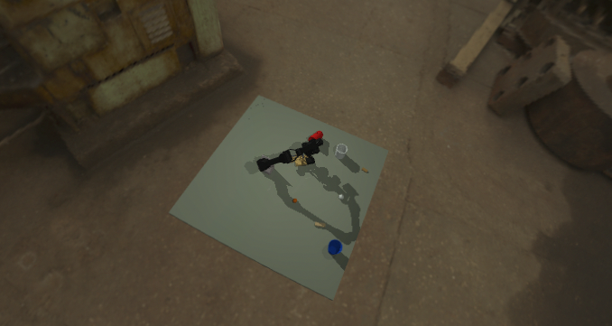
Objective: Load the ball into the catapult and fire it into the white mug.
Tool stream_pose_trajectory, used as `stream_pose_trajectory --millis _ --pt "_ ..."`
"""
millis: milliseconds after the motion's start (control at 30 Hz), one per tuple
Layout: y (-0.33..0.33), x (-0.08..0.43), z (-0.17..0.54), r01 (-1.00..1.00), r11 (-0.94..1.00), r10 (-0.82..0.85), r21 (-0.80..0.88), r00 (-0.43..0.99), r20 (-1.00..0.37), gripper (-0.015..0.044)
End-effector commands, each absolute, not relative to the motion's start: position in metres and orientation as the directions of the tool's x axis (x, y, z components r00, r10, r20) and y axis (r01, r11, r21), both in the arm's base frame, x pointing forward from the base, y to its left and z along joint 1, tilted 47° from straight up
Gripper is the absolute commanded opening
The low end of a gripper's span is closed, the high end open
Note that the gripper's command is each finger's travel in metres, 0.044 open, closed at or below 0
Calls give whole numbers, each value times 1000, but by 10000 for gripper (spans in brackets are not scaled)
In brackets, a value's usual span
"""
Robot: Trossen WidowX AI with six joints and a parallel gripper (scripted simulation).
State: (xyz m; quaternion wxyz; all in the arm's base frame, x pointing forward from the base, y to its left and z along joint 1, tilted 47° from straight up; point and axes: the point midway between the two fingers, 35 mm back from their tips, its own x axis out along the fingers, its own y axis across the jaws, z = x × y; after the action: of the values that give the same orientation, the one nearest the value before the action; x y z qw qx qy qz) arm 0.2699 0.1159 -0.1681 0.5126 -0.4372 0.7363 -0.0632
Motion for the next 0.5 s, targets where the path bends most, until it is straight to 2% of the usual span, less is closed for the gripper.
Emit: stream_pose_trajectory --millis 0,333,467 --pt "112 270 -172 -583 604 -710 -543 -83 -700 0" --pt "109 267 -175 -582 608 -712 -540 -97 -696 0" --pt "109 267 -175 -582 608 -712 -540 -97 -696 105"
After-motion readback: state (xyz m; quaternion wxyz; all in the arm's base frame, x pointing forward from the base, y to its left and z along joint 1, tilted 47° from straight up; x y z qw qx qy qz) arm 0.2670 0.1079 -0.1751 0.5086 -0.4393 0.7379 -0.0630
